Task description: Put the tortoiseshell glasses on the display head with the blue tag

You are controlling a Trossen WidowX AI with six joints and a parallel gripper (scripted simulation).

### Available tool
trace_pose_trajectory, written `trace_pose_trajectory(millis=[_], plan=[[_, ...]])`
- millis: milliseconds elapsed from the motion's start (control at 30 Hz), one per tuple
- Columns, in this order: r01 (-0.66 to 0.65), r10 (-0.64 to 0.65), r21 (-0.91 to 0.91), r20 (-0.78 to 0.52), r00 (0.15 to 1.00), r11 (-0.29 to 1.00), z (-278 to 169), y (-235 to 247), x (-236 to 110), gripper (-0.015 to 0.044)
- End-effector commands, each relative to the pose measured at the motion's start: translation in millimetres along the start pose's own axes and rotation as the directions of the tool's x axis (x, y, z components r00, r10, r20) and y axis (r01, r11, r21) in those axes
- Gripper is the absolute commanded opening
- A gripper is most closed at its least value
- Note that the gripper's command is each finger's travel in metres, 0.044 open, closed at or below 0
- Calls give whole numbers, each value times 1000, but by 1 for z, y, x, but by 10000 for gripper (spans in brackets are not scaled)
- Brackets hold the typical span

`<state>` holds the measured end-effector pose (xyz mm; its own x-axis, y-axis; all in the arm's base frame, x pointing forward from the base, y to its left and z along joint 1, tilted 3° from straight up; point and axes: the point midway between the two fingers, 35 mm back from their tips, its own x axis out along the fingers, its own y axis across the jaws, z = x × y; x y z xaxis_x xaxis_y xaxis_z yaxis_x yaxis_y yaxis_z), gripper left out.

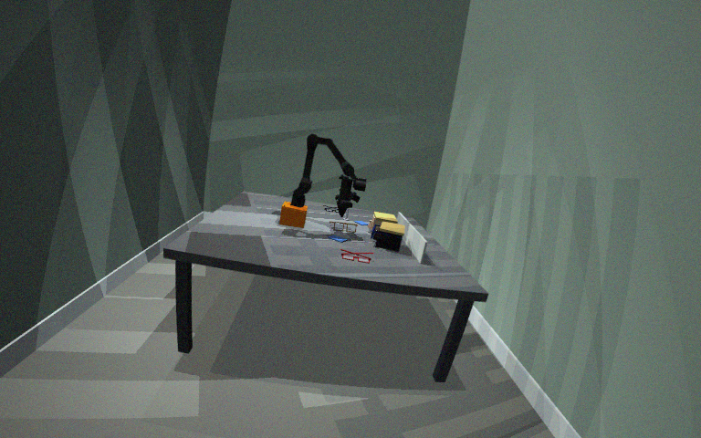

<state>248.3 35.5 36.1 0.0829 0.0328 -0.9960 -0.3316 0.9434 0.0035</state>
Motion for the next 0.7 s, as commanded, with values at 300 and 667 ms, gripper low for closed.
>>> trace_pose_trajectory(millis=[300, 667], plan=[[9, -9, 8, -7, 1000, 1000, -4, -4, 0, 120], [9, -9, 8, -7, 1000, 1000, -3, -5, 12, 120]])
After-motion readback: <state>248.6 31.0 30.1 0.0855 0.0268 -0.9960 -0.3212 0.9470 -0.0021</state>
